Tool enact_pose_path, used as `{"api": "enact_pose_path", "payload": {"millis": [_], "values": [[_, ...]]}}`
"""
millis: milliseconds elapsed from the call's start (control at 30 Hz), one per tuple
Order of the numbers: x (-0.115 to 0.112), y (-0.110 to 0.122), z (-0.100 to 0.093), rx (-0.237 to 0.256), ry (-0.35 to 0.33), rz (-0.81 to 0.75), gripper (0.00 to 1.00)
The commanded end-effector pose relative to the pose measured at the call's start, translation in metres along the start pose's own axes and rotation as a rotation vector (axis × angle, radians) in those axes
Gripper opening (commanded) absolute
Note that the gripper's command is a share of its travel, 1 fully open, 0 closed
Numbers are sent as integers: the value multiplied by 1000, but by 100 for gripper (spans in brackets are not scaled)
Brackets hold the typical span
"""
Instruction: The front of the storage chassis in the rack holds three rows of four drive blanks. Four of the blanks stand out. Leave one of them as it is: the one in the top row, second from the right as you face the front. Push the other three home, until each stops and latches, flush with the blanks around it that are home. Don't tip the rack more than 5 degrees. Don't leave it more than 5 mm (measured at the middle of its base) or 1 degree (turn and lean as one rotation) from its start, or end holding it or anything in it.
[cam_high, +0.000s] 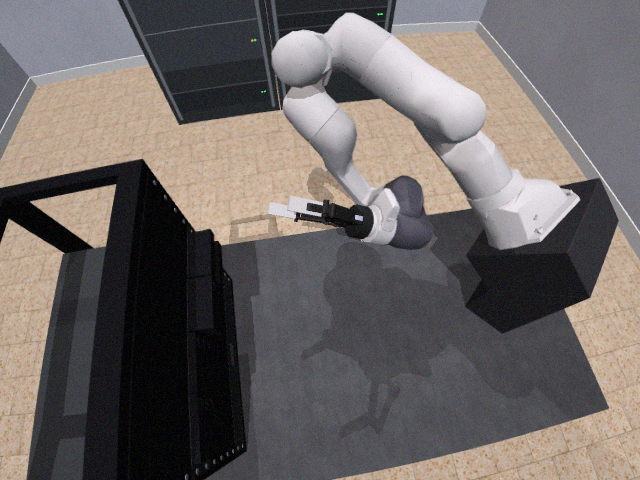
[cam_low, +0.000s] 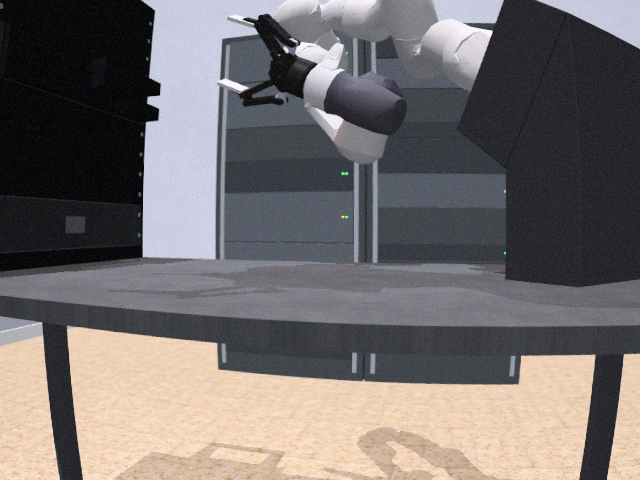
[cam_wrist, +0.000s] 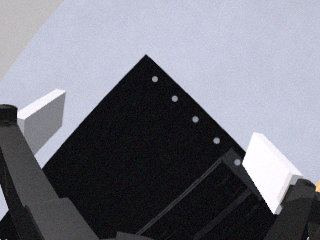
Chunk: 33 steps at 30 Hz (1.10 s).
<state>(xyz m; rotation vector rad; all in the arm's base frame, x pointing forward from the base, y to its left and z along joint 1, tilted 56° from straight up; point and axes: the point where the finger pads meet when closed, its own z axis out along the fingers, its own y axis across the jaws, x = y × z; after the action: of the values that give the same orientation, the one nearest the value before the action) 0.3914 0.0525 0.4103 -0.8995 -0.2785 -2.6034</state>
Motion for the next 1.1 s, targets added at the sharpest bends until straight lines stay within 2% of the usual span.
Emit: {"api": "enact_pose_path", "payload": {"millis": [0,67,300,567,633,1067], "values": [[-11,8,-6,-80,9,147,100],[-11,8,-6,-80,9,147,100],[-38,12,-23,-175,-54,256,100],[-64,13,-42,-262,-116,356,100],[-64,13,-42,-262,-116,356,100],[-92,9,-66,-356,-188,463,100]]}}
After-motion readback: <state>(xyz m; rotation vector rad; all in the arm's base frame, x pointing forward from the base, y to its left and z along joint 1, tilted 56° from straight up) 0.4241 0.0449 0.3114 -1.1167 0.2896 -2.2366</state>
